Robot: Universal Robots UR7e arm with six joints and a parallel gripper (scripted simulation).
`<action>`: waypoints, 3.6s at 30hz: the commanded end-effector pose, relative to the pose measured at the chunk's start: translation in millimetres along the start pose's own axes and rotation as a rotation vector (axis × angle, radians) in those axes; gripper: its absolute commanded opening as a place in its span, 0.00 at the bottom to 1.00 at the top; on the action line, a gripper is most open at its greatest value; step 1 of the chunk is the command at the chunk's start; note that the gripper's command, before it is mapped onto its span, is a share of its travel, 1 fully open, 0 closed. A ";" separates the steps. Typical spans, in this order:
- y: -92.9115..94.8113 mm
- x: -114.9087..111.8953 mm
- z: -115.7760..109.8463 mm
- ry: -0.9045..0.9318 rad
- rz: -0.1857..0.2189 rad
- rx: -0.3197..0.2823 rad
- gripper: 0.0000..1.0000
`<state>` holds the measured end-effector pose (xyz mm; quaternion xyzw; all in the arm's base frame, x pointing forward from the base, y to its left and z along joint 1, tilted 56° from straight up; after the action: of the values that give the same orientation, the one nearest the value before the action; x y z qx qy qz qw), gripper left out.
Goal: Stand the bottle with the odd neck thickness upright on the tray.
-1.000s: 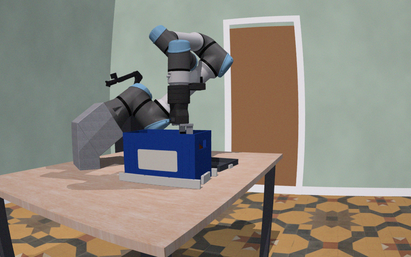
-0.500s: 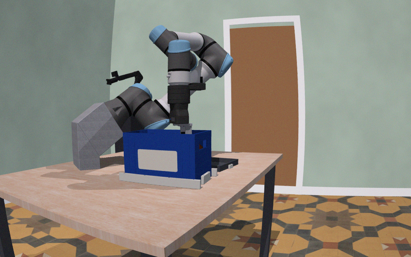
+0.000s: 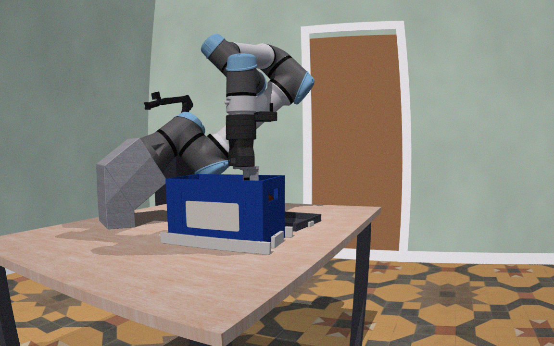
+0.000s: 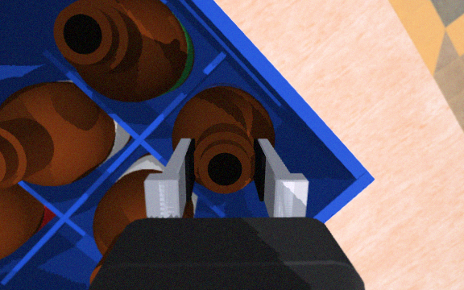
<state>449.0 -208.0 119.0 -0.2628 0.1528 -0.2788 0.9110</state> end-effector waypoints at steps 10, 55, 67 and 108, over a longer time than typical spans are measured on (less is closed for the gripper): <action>-0.5 0.3 -0.1 0.000 -0.001 0.000 0.00; -0.5 0.3 -0.1 0.000 -0.001 0.000 1.00; -0.5 0.3 -0.1 0.000 -0.001 0.000 1.00; -48.7 0.2 0.0 0.000 -0.001 0.000 1.00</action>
<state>433.3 -233.9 139.8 -0.2630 0.1528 -0.2792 0.9108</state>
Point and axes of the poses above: the point where the finger pads meet when closed, its own y axis out along the fingers, its own x axis across the jaws, z = x × y, the point moved 8 cm from there along -y, back along the fingers, and after that the axes turned 2 degrees about y, right-handed, at the moved point
